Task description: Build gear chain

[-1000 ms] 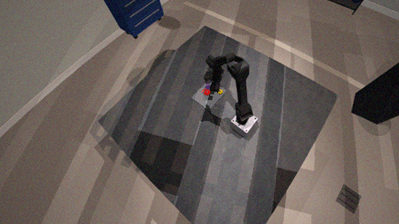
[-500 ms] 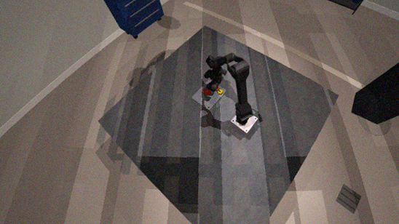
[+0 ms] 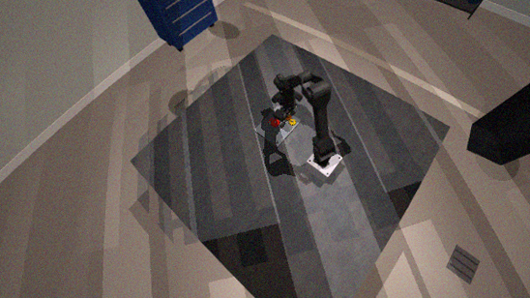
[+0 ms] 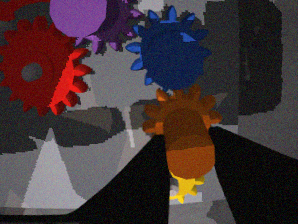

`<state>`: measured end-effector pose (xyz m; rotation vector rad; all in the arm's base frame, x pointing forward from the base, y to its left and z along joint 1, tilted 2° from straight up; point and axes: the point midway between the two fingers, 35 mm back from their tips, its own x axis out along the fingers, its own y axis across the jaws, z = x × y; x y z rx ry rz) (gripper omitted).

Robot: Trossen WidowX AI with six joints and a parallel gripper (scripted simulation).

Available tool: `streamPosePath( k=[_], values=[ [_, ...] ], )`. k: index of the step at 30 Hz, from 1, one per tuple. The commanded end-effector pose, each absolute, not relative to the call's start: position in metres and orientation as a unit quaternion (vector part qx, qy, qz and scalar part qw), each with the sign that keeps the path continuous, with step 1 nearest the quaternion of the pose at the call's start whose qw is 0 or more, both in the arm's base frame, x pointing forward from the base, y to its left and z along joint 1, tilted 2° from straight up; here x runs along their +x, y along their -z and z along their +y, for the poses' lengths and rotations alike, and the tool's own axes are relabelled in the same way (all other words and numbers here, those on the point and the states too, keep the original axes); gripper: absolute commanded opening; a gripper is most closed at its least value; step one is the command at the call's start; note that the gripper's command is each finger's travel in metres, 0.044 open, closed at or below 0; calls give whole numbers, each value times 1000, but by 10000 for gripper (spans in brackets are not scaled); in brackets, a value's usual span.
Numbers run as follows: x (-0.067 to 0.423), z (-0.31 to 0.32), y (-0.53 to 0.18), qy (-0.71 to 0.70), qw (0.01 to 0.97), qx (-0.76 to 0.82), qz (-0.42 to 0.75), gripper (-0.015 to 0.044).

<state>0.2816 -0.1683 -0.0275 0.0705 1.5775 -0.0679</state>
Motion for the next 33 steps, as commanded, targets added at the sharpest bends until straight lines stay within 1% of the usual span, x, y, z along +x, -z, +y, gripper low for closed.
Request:
streamPosePath(
  k=[1,14,19,24,25,29,33],
  values=[
    [280,-168,29,6,703,7,711,0],
    [281,-168,30,-119,694,-117,701,0],
    [281,-167,31,-118,694,-116,701,0],
    [280,-168,30,-99,697,-97,704,131],
    [280,-168,29,-91,698,-89,705,140],
    [280,-168,23,-70,700,-68,707,140],
    [281,-169,-3,-48,702,-46,709,140]
  ],
)
